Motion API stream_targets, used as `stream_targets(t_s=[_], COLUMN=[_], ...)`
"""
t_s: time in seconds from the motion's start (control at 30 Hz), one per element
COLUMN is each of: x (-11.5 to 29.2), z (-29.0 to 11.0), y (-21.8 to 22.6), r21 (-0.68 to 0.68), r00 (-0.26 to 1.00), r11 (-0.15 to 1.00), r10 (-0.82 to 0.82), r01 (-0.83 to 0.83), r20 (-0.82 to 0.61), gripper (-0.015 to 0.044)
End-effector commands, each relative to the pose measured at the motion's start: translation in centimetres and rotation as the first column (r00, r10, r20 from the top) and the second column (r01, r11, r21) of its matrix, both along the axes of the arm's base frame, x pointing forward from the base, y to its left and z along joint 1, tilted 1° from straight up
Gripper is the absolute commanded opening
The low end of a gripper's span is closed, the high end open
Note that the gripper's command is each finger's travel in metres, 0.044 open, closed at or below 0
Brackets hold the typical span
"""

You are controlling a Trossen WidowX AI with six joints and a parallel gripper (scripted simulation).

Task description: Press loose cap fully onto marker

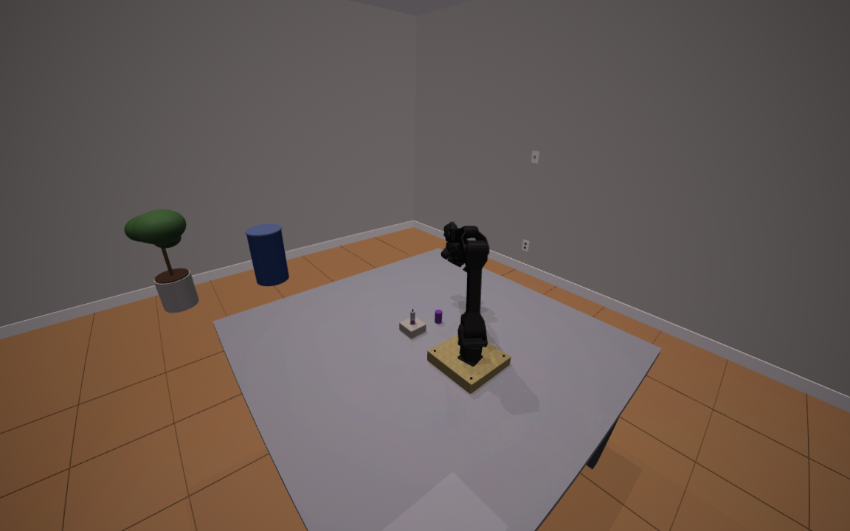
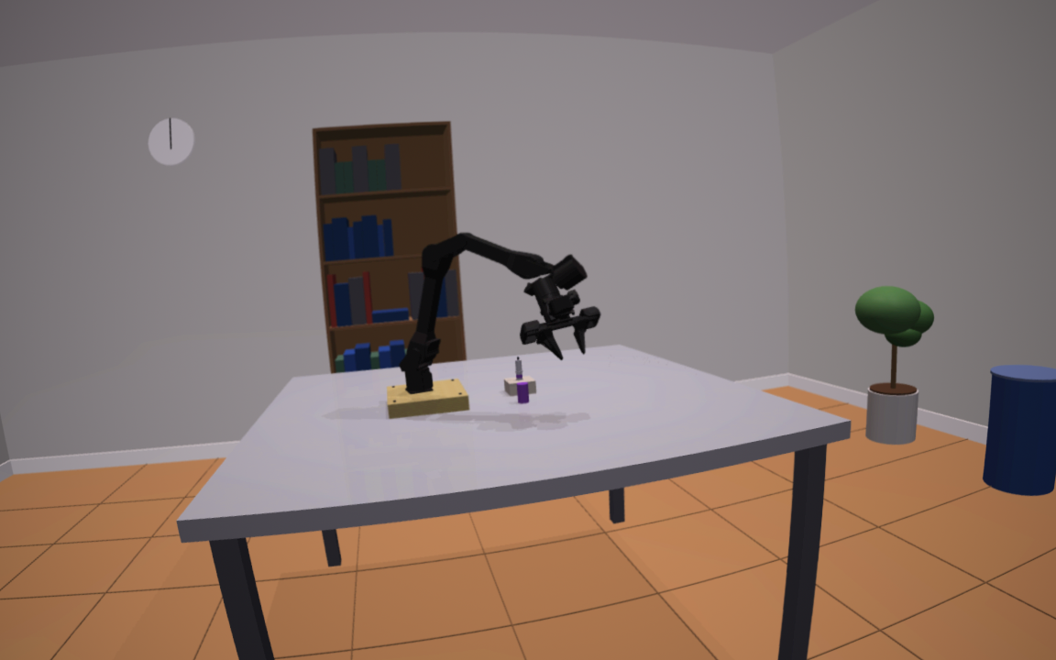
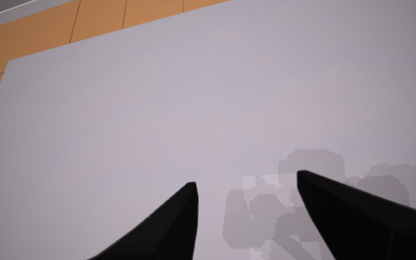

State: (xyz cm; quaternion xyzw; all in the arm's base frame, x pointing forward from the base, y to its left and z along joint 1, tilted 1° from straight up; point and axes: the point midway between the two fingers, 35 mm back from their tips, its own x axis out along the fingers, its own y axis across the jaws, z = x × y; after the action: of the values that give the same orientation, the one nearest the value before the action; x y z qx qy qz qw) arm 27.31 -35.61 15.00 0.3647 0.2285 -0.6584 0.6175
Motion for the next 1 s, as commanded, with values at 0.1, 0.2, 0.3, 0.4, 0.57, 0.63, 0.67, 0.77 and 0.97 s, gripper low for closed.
stream_targets(t_s=[0.1, 0.2, 0.3, 0.4, 0.57, 0.63, 0.67, 0.77, 0.97], x=[-0.1, -1.1, -2.3, -2.7, -2.7, -2.6, -2.6, -2.7, -2.7], z=[-2.7, -3.3, -3.5, -3.5, -3.5, -4.2, -5.2, -7.0, -8.0], y=[12.3, 17.1, 21.1, 21.5, 21.5, 21.4, 21.4, 21.3, 21.2], r21=[0.367, 0.501, 0.608, 0.622, 0.622, 0.622, 0.622, 0.622, 0.622], r00=[0.976, 0.958, 0.943, 0.940, 0.940, 0.940, 0.940, 0.940, 0.940], r11=[0.910, 0.834, 0.755, 0.743, 0.743, 0.744, 0.744, 0.744, 0.744], r10=[0.218, 0.285, 0.332, 0.338, 0.338, 0.338, 0.338, 0.338, 0.338], r01=[-0.194, -0.233, -0.245, -0.245, -0.245, -0.245, -0.245, -0.245, -0.245], r20=[-0.025, -0.029, -0.032, -0.033, -0.033, -0.033, -0.033, -0.033, -0.033], gripper=[0.0250, 0.0250, 0.0250, 0.0250, 0.0250, 0.0250, 0.0250, 0.0250, 0.0250])
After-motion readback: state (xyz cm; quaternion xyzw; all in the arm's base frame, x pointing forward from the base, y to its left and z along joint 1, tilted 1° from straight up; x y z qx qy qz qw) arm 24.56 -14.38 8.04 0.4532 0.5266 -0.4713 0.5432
